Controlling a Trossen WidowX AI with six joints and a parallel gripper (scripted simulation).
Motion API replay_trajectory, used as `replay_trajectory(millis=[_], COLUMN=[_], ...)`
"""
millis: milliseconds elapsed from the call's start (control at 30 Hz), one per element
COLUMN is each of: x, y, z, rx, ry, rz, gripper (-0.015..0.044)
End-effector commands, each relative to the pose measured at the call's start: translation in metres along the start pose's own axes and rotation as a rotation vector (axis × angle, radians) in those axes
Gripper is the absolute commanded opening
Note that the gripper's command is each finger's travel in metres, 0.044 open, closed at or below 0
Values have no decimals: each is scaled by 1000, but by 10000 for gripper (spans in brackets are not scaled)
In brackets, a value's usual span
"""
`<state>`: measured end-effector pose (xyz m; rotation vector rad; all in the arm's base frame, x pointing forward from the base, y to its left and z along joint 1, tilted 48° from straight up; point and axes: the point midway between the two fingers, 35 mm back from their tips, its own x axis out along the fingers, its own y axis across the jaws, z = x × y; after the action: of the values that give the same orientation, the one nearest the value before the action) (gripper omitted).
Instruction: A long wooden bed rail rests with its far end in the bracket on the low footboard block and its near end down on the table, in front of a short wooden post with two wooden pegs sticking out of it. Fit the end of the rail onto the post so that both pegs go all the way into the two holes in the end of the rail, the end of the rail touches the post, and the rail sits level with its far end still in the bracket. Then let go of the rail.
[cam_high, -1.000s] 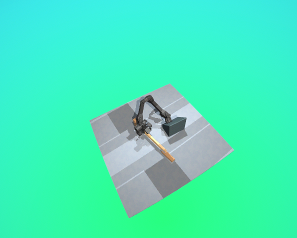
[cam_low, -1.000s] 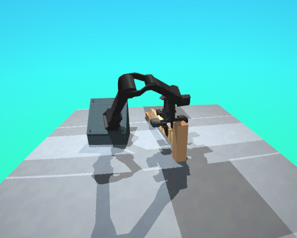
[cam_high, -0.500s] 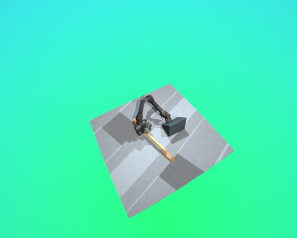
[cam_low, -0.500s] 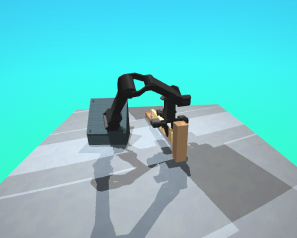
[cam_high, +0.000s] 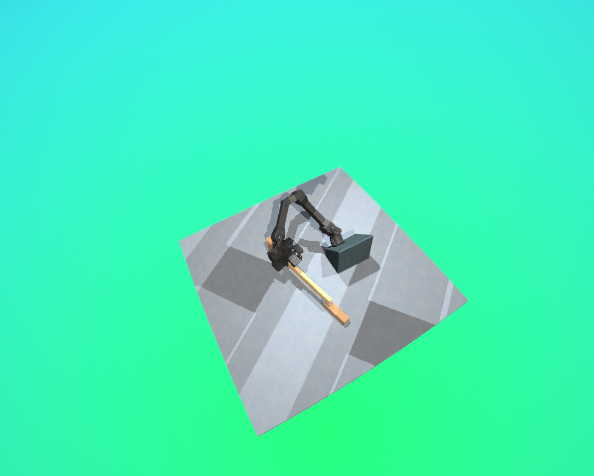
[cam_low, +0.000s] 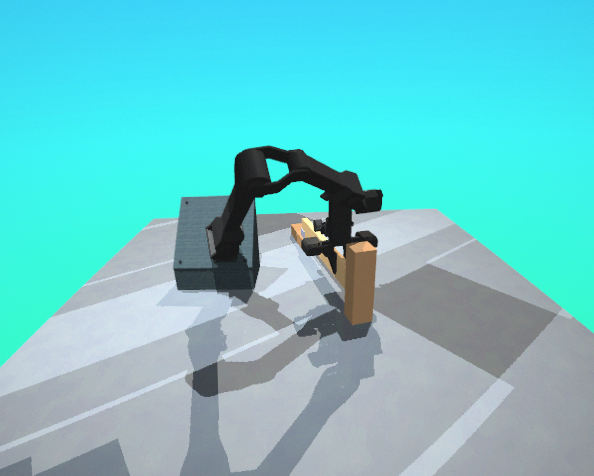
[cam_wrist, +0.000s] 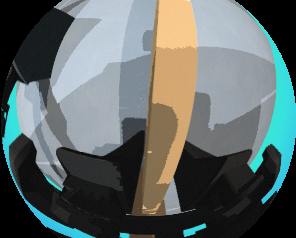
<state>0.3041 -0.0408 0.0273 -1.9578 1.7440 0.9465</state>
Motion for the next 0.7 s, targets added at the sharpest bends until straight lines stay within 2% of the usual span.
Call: replay_trajectory(millis=[0, 333, 467, 600, 667], x=[0, 0, -1, -28, -30], y=[0, 0, 0, 0, 0], z=[0, 0, 2, 29, 31], rx=[0, 0, 0, -3, -4], ry=[0, 0, 0, -3, -2], rz=[1, 1, 1, 0, 0], gripper=[184, 440, 440, 440, 440])
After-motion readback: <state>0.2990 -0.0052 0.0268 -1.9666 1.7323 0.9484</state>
